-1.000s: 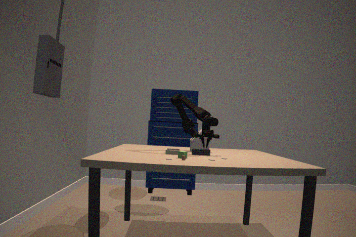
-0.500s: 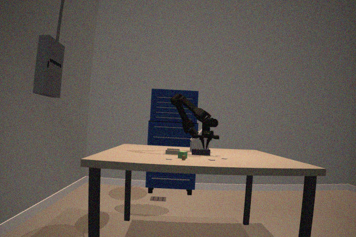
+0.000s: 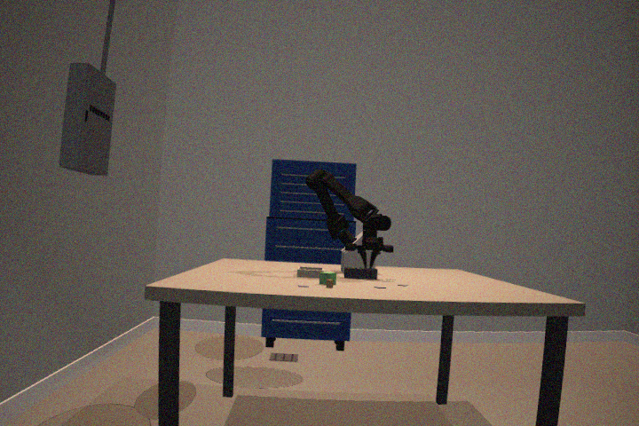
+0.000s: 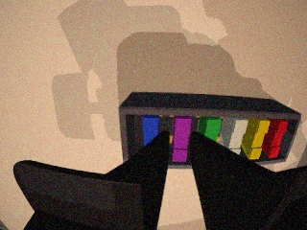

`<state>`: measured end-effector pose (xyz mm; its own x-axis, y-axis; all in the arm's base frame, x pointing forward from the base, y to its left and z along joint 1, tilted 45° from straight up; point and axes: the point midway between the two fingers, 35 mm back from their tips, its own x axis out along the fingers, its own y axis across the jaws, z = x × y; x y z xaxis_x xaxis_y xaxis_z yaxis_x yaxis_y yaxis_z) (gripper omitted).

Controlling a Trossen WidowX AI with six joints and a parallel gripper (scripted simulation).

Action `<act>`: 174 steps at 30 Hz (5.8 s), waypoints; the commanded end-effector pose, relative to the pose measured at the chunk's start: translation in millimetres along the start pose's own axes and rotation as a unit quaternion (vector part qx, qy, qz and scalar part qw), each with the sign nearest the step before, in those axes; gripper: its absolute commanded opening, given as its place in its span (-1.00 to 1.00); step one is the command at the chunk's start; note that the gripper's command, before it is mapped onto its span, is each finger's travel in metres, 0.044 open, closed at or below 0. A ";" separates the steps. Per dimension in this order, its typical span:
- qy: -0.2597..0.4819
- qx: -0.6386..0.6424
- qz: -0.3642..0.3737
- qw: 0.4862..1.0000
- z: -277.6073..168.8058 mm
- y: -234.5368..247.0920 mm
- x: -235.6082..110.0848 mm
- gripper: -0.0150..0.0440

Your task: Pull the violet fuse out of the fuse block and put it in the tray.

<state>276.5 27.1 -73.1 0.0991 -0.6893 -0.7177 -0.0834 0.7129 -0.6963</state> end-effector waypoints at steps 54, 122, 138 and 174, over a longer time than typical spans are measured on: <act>0.001 -0.001 0.000 1.000 0.3 0.3 -14.2 -0.49; 0.002 -0.003 0.007 1.000 10.4 -27.5 -60.5 -0.49; -0.001 -0.003 0.013 1.000 21.7 -138.3 -60.7 -0.49; 0.002 -0.002 -0.006 1.000 -0.1 -227.0 -35.6 -0.49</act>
<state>292.5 -104.7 116.3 0.1035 -0.6986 -0.7080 -0.0806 0.7036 -0.7060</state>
